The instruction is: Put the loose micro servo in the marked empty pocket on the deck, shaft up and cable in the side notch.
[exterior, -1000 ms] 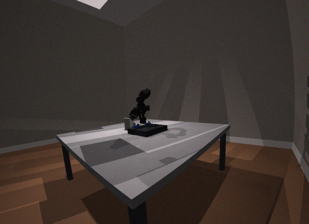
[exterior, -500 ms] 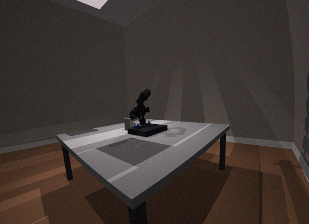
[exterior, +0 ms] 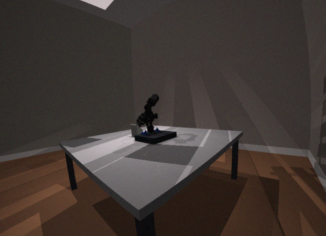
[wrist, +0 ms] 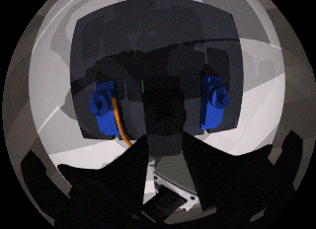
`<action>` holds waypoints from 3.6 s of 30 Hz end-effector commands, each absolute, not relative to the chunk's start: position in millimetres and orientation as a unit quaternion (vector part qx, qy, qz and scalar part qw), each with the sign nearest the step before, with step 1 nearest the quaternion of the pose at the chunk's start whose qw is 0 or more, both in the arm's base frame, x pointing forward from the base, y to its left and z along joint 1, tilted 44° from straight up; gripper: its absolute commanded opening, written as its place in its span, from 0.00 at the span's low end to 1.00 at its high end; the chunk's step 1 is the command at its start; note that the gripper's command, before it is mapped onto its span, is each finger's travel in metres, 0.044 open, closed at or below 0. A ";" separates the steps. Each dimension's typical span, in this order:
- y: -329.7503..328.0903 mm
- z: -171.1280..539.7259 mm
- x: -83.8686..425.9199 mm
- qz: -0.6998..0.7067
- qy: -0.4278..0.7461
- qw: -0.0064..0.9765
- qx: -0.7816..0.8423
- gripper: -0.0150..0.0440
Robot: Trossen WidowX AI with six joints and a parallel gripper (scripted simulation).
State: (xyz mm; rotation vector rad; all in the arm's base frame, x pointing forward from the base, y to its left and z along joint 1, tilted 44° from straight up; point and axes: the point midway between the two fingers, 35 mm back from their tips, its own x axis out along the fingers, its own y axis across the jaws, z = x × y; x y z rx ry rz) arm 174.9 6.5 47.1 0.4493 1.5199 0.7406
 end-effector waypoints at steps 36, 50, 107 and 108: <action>32.6 20.2 172.0 0.324 0.665 0.643 0.200 0.25; 40.4 12.1 170.5 0.325 0.665 0.642 0.200 0.30; -38.4 113.8 285.0 0.296 0.681 0.624 0.242 1.00; -38.4 113.8 285.0 0.296 0.681 0.624 0.242 1.00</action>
